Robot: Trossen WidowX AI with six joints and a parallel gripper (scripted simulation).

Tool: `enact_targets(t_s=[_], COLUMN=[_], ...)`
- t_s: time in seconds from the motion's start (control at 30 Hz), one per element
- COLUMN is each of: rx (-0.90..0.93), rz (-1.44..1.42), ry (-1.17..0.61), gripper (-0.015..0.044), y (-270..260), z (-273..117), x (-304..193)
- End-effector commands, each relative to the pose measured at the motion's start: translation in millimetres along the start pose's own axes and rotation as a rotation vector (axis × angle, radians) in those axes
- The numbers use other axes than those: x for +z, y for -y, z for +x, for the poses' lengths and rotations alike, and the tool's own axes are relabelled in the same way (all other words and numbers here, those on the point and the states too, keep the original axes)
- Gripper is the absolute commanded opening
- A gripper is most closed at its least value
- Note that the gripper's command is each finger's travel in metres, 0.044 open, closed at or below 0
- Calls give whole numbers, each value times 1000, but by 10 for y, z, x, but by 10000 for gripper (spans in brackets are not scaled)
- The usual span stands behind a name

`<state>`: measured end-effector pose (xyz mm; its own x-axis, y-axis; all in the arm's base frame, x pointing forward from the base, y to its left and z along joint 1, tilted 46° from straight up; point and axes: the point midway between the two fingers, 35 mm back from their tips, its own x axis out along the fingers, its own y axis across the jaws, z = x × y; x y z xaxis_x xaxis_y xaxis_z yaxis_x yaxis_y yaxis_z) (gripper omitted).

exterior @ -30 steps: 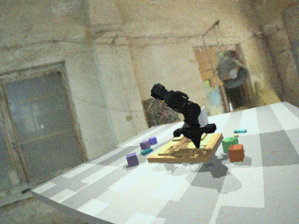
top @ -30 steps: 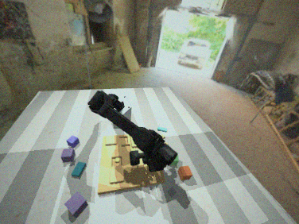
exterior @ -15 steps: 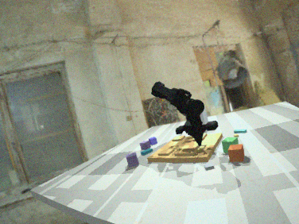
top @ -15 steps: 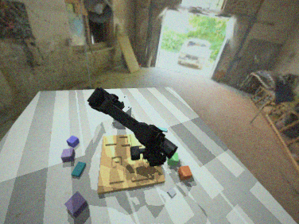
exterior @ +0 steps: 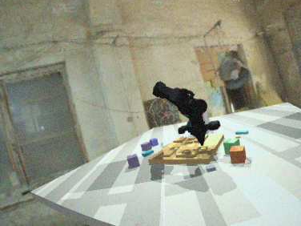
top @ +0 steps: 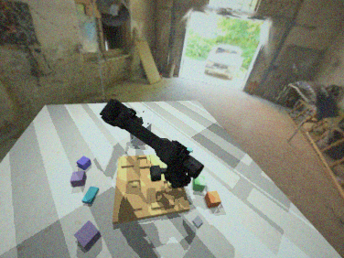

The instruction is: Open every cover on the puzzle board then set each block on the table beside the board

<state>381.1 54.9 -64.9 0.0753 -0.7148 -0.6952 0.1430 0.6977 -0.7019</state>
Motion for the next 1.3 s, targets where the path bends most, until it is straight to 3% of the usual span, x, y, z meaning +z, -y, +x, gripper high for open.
enact_targets(t_s=[0.0, 1.27], rx=[3, 2], rz=[7, 7], ry=[-4, -4], gripper=[0, 0], y=[0, -1], z=[9, 130], x=[-9, -12])
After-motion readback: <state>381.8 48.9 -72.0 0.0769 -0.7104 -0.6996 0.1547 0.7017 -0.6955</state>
